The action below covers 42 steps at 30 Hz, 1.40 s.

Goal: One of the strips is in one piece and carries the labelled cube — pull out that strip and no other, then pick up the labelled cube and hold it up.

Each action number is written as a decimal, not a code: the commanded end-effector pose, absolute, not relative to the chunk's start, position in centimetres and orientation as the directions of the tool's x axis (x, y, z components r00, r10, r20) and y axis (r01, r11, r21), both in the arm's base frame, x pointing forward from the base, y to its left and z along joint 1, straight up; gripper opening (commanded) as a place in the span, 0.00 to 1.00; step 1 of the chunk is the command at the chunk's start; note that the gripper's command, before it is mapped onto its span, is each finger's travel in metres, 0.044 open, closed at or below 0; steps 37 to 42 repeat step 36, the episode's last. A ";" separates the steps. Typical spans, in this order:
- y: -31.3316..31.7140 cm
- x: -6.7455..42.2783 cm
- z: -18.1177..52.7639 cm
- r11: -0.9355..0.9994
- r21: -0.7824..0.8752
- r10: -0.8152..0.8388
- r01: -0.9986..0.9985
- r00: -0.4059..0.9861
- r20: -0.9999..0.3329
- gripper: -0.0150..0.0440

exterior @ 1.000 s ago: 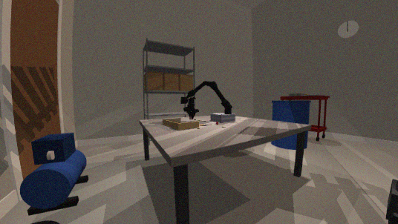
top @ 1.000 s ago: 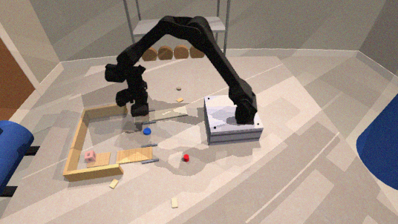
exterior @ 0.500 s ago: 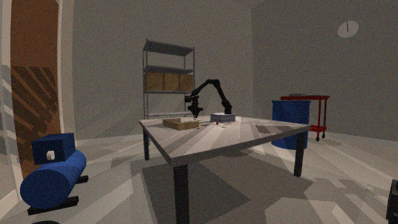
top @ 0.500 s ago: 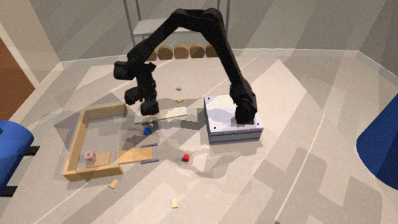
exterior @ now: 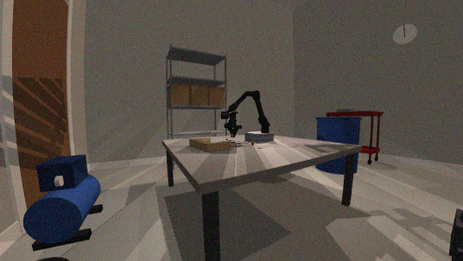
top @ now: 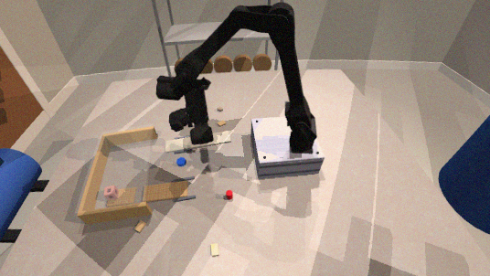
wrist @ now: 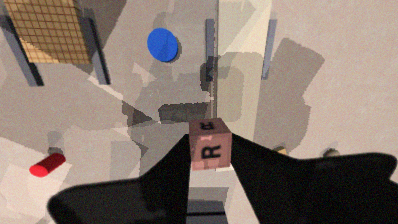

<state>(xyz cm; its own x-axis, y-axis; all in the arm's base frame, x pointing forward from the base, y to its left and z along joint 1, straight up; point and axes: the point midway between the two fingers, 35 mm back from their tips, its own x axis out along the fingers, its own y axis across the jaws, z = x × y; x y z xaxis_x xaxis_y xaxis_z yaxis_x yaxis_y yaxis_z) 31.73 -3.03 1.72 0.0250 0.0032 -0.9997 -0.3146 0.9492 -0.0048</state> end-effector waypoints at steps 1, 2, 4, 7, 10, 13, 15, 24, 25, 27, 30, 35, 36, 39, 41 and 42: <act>-2.9 30.6 1.7 0.950 -0.009 0.001 -0.311 0.031 -1.000 0.25; -2.9 30.4 1.7 0.950 -0.009 0.001 -0.311 0.031 -1.000 0.25; -2.9 30.3 1.8 0.950 -0.009 0.001 -0.311 0.031 -1.000 0.25; -2.9 30.3 3.5 0.950 -0.009 0.001 -0.311 0.031 -1.000 0.25; -2.9 30.2 5.2 0.950 -0.009 0.001 -0.311 0.031 -1.000 0.25; -2.9 30.2 5.3 0.950 -0.009 0.001 -0.311 0.031 -1.000 0.25; -2.9 30.2 5.3 0.950 -0.009 0.001 -0.311 0.031 -1.000 0.25; -2.9 30.2 5.3 0.950 -0.009 0.001 -0.311 0.031 -1.000 0.25; -2.9 30.2 5.3 0.950 -0.009 0.001 -0.311 0.031 -1.000 0.25; -2.9 30.2 5.3 0.950 -0.009 0.001 -0.311 0.031 -1.000 0.25; -2.9 30.2 5.3 0.950 -0.009 0.001 -0.311 0.031 -1.000 0.25; -2.9 30.2 5.3 0.950 -0.009 0.001 -0.311 0.031 -1.000 0.25; -2.9 30.2 5.3 0.950 -0.009 0.001 -0.311 0.031 -1.000 0.25; -2.9 30.2 5.3 0.950 -0.009 0.001 -0.311 0.031 -1.000 0.25; -2.9 30.2 5.3 0.950 -0.009 0.001 -0.311 0.031 -1.000 0.25; -2.9 30.2 5.3 0.950 -0.009 0.001 -0.311 0.031 -1.000 0.25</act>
